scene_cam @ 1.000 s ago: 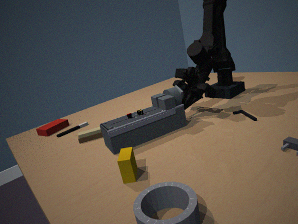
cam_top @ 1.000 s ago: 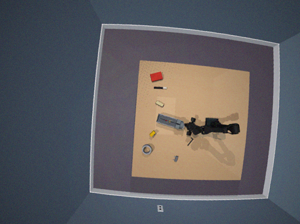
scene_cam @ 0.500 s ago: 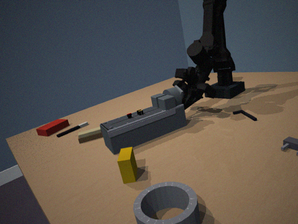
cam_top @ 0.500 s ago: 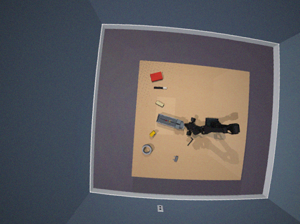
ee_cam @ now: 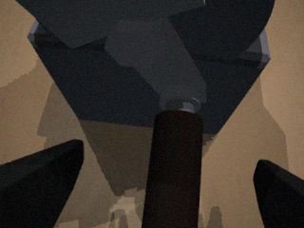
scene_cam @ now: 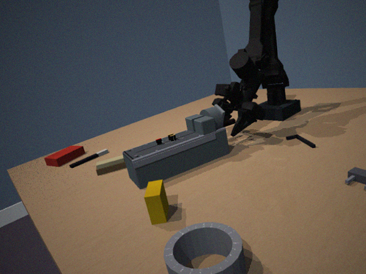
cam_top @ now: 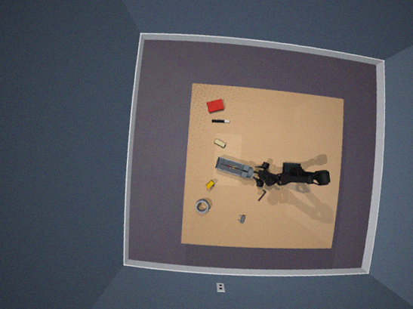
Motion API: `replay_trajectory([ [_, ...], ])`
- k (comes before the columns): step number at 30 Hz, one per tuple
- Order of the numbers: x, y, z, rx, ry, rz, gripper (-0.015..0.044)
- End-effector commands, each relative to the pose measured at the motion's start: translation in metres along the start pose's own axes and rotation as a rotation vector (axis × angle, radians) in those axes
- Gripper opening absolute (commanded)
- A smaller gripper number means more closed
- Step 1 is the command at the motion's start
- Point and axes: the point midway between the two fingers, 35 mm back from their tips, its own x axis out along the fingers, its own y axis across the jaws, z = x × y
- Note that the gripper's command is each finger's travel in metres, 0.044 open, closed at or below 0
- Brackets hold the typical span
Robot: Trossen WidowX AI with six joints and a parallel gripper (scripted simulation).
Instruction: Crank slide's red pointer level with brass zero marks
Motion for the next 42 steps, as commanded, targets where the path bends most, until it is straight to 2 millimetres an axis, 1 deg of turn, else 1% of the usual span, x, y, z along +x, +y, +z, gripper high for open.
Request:
replay_trajectory([
  [1, -0.001, 0.0, 0.002, 0.0, 0.0, -0.001, 0.044],
  [14, -0.034, 0.0, 0.035, 0.0, -0.001, 0.0, 0.044],
  [17, -0.036, 0.0, 0.037, 0.0, -0.001, 0.0, 0.044],
  [19, -0.04, 0.001, 0.044, 0.0, -0.001, 0.0, 0.044],
  [24, -0.059, 0.003, 0.07, 0.0, -0.001, 0.0, 0.044],
  [29, -0.082, 0.003, 0.093, -0.001, 0.0, -0.001, 0.044],
  [33, -0.104, 0.001, 0.109, -0.001, 0.001, -0.001, 0.044],
  [35, -0.111, 0.0, 0.114, -0.002, 0.001, -0.002, 0.044],
  [38, -0.111, 0.0, 0.117, -0.004, 0.004, 0.0, 0.044],
  [42, -0.099, 0.002, 0.135, -0.018, 0.018, 0.009, 0.044],
])
